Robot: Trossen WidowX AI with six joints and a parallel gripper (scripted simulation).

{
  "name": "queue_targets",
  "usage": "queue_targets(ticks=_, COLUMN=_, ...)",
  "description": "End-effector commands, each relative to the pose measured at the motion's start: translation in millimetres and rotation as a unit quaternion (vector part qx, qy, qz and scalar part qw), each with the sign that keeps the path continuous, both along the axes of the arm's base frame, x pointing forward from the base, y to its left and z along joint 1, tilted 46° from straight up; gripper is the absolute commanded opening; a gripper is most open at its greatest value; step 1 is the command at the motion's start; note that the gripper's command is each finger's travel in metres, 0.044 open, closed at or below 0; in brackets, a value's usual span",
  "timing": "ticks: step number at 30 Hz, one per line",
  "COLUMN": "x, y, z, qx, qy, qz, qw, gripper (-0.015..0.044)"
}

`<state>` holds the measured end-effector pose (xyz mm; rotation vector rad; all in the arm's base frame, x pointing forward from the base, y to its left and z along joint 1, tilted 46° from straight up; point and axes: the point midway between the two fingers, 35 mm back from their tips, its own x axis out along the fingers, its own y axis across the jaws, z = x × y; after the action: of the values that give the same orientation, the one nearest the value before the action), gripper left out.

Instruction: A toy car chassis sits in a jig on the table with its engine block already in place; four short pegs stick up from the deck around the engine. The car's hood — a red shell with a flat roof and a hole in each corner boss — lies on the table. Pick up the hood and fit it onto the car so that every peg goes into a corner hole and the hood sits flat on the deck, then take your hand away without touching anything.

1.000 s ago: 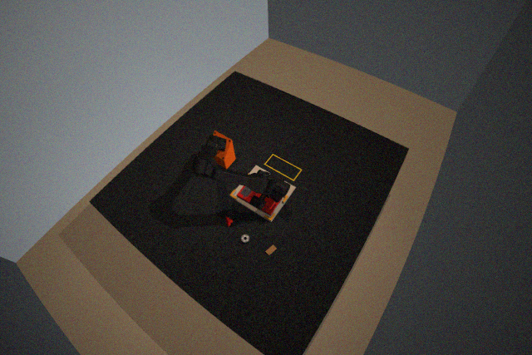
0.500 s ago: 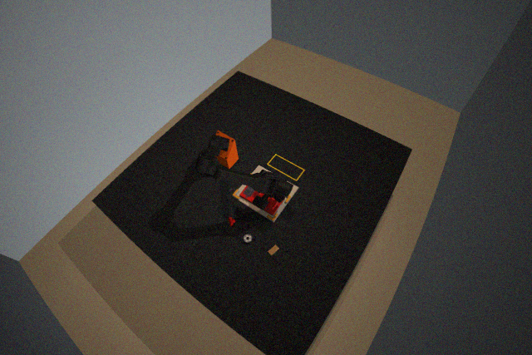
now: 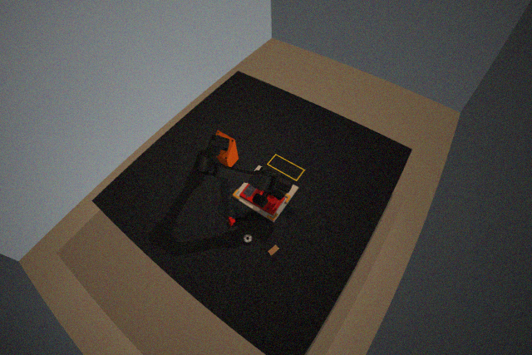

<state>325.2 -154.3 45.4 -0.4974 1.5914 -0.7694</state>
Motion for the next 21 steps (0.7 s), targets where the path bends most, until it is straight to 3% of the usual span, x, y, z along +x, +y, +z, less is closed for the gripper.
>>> queue_targets(ticks=1, x=6.1, y=23.4, z=23.0, qx=-0.003, qy=-0.014, qz=0.011, qw=1.0, gripper=0.044)
queue_targets(ticks=21, x=6.6, y=37.5, z=36.3, qx=-0.005, qy=-0.018, qz=0.016, qw=1.0, gripper=0.044)
